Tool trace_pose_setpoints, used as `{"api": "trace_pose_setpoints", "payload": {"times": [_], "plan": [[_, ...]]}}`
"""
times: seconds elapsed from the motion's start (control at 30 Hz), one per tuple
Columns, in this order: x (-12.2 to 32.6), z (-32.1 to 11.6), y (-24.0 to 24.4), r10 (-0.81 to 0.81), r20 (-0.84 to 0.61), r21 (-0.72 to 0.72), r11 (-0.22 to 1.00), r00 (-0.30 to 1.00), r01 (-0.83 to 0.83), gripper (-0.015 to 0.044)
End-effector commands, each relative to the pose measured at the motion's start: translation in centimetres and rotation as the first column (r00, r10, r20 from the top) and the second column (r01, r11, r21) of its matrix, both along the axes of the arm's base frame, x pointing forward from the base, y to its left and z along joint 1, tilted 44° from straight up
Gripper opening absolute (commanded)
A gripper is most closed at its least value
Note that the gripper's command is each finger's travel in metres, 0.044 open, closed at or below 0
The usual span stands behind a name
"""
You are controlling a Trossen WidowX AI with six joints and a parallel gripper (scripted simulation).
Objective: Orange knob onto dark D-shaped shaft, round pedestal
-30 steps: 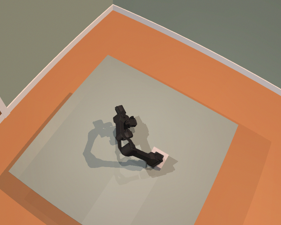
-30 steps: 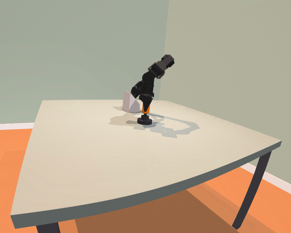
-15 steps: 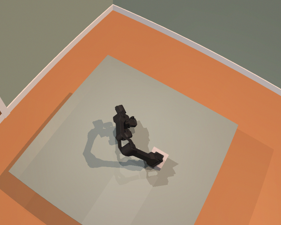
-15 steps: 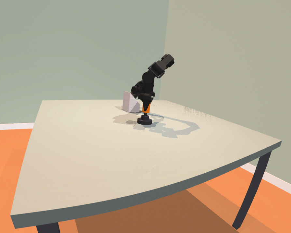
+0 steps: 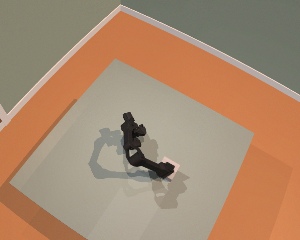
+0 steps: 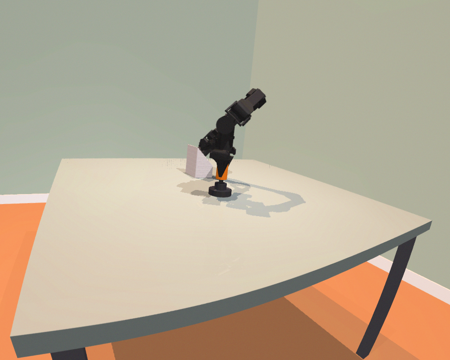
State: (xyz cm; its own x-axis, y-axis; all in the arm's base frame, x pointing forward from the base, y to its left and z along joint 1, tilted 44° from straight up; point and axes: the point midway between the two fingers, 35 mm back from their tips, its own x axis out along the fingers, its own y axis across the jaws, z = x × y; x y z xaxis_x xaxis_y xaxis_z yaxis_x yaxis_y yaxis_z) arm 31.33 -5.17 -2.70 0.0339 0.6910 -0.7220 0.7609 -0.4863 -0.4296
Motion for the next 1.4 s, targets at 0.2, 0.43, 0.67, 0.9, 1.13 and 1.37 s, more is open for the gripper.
{"api": "trace_pose_setpoints", "payload": {"times": [0.2, 0.43, 0.67, 0.9, 1.13, 1.37], "plan": [[0.0, -0.4, 0.5, -0.001, 0.002, 0.001, 1.0, 1.0, 0.001, 0.0], [-0.1, -0.8, 0.8, -0.001, 0.002, 0.001, 1.0, 1.0, 0.001, 0.0], [-0.1, -1.1, 1.2, -0.001, 0.002, 0.002, 1.0, 1.0, 0.001, 0.0], [0.0, -1.0, 1.1, 0.003, 0.006, -0.003, 1.0, 1.0, -0.003, 0.0], [0.0, -1.0, 1.1, 0.003, 0.006, -0.003, 1.0, 1.0, -0.003, 0.0131], [0.0, -1.0, 1.1, 0.003, 0.006, -0.003, 1.0, 1.0, -0.003, 0.0315]]}}
